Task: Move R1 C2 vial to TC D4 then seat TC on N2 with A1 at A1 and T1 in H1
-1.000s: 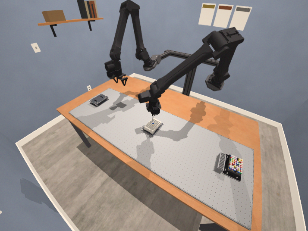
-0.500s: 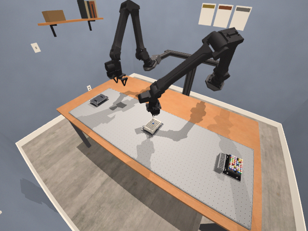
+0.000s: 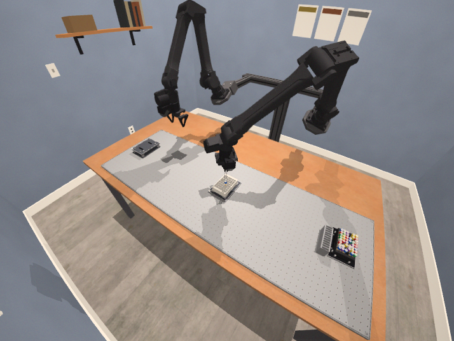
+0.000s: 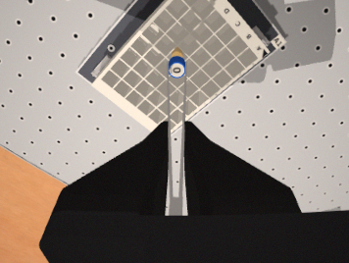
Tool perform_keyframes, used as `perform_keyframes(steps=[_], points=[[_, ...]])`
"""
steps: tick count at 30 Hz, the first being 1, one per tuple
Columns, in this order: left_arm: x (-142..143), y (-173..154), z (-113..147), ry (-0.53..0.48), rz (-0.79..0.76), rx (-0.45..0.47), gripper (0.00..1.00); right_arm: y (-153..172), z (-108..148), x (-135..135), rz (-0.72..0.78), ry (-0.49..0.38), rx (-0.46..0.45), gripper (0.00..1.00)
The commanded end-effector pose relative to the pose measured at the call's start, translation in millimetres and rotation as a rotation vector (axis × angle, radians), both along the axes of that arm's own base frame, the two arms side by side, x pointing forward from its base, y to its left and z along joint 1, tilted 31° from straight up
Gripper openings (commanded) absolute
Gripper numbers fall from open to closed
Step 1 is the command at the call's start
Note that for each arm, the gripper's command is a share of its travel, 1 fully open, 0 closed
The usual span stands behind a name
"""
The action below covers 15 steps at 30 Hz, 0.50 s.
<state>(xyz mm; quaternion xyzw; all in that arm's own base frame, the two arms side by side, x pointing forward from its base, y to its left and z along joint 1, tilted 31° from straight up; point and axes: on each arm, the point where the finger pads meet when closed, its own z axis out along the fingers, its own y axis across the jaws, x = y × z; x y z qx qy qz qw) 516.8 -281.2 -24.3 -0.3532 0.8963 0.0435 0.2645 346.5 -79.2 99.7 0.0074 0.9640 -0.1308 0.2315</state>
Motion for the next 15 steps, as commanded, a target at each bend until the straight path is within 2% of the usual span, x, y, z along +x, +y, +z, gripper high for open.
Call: perform_keyframes(steps=[1, 15], points=[[13.0, 1.1, -3.8, -0.006, 0.006, -0.005, 0.09, -0.4, 9.7, 7.7, 0.013, -0.02, -0.008, 1.0], [14.8, 1.7, -5.5, -0.008, 0.007, -0.006, 0.09, -0.4, 9.7, 7.7, 0.013, -0.02, -0.008, 1.0]])
